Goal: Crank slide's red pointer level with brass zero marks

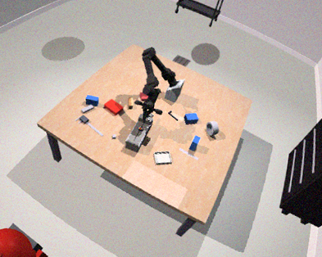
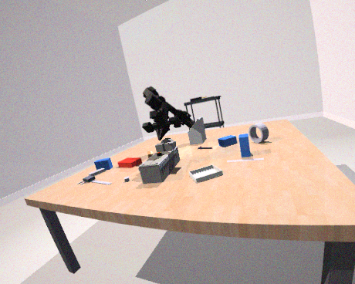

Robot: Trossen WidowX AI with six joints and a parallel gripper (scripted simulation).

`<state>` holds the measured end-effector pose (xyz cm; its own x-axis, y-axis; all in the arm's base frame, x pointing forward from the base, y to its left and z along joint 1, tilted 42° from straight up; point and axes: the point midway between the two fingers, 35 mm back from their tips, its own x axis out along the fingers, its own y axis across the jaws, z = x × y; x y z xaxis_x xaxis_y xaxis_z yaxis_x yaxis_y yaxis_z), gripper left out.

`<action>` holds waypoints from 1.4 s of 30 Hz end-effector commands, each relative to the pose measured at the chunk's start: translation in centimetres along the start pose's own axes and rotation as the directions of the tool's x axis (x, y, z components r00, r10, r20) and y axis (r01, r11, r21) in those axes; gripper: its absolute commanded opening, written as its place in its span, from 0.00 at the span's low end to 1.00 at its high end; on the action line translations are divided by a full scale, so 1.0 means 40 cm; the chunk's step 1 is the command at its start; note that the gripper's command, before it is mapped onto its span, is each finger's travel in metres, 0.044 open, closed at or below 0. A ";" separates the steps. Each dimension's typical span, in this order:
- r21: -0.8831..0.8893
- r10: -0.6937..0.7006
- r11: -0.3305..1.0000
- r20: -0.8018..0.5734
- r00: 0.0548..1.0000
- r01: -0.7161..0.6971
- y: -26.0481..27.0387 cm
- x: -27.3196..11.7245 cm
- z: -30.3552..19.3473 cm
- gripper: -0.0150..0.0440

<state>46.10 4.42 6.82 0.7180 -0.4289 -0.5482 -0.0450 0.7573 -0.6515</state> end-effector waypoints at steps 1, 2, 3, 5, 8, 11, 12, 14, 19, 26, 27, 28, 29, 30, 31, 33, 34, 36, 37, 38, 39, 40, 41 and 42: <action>0.000 0.000 1.000 0.000 1.000 0.000 0.000 0.000 0.000 0.25; 0.000 0.000 1.000 0.000 1.000 0.000 0.000 0.000 0.000 0.25; 0.000 0.000 1.000 0.000 1.000 0.000 0.000 0.000 0.000 0.25; 0.000 0.000 1.000 0.000 1.000 0.000 0.000 0.000 0.000 0.25; 0.000 0.000 1.000 0.000 1.000 0.000 0.000 0.000 0.000 0.39; 0.000 0.000 1.000 0.000 1.000 0.000 0.000 0.000 0.000 0.52; 0.000 0.000 1.000 0.000 1.000 0.000 0.000 0.000 0.000 0.57; 0.000 0.000 1.000 0.000 1.000 0.000 0.000 0.000 0.000 0.65; 0.000 0.000 1.000 0.000 1.000 0.000 0.000 0.000 0.000 0.88; 0.000 0.000 1.000 0.000 1.000 0.000 0.000 0.000 0.000 0.87; 0.000 0.000 1.000 0.000 1.000 0.000 0.000 0.000 0.000 0.82; 0.000 0.000 1.000 0.000 1.000 0.000 0.000 0.000 0.000 0.78; 0.000 0.000 1.000 0.000 1.000 0.000 0.000 0.000 0.000 0.73; 0.000 0.000 1.000 0.000 1.000 0.000 0.000 0.000 0.000 0.69; 0.000 0.000 1.000 0.000 1.000 0.000 0.000 0.000 0.000 0.64; 0.000 0.000 1.000 0.000 1.000 0.000 0.000 0.000 0.000 0.56; 0.000 0.000 1.000 0.000 1.000 0.000 0.000 0.000 0.000 0.51; 0.000 0.000 1.000 0.000 1.000 0.000 0.000 0.000 0.000 0.42; 0.000 0.000 1.000 0.000 1.000 0.000 0.000 0.000 0.000 0.38; 0.000 0.000 1.000 0.000 1.000 0.000 0.000 0.000 0.000 0.33; 0.000 0.000 1.000 0.000 1.000 0.000 0.000 0.000 0.000 0.29; 0.000 0.000 1.000 0.000 1.000 0.000 0.000 0.000 0.000 0.25; 0.000 0.000 1.000 0.000 1.000 0.000 0.000 0.000 0.000 0.25; 0.000 0.000 1.000 0.000 1.000 0.000 0.000 0.000 0.000 0.25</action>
<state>46.10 4.42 6.82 0.7179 -0.4289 -0.5483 -0.0451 0.7573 -0.6515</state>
